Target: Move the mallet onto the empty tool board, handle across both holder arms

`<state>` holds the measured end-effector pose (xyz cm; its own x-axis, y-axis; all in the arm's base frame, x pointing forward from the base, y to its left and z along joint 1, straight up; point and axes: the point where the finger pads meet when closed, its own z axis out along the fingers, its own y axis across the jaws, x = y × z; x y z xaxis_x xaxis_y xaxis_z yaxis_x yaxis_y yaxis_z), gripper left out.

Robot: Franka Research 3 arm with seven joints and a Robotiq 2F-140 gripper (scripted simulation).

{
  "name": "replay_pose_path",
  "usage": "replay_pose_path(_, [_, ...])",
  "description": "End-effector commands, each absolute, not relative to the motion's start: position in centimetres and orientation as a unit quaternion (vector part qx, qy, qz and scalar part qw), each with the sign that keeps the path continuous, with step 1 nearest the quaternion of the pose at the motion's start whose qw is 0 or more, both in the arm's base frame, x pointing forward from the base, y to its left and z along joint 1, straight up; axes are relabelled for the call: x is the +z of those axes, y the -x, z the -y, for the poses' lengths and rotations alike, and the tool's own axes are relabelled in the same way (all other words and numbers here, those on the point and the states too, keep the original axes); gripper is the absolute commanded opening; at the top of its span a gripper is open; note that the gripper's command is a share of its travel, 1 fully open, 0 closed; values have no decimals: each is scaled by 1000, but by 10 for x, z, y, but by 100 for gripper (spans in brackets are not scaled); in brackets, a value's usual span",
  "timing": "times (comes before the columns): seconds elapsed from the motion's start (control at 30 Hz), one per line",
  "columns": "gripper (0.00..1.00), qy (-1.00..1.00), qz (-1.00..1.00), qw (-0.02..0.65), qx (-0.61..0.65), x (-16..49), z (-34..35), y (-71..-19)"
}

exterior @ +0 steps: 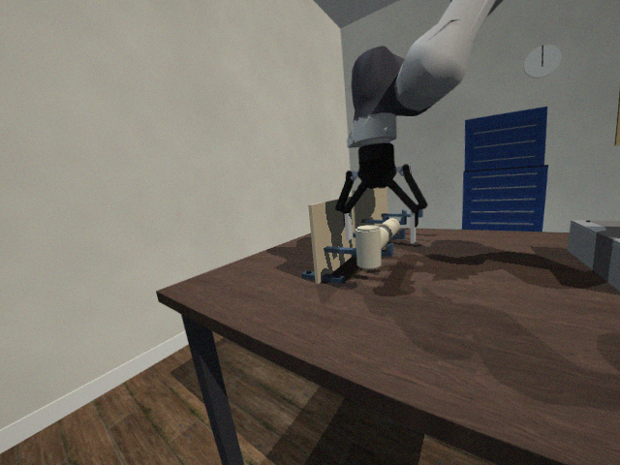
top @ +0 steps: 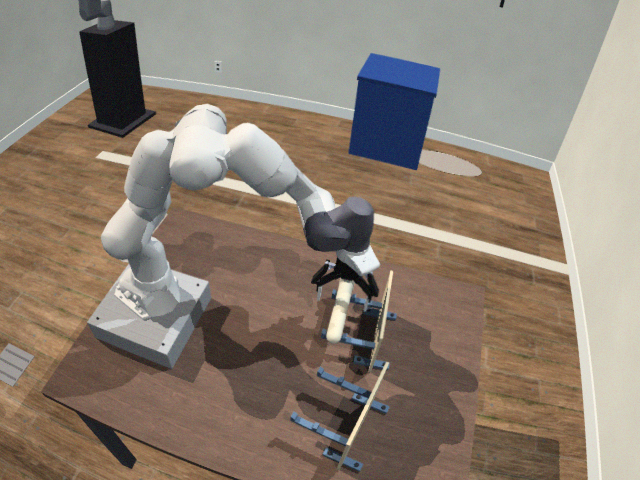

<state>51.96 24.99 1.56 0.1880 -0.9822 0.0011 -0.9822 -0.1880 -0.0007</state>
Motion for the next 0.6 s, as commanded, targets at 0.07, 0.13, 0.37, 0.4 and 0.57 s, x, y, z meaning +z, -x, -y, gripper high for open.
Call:
replay_pose_path(0.07, [100, -771, 637, 0, 1, 14, -250, -519])
replay_pose_path(0.13, [100, -771, 637, 0, 1, 14, -250, -519])
replay_pose_path(0.37, [100, -771, 637, 0, 1, 14, -250, -519])
replay_pose_path(0.4, [100, -771, 637, 0, 1, 14, -250, -519])
replay_pose_path(0.57, [0, -771, 637, 0, 1, 14, -250, -519])
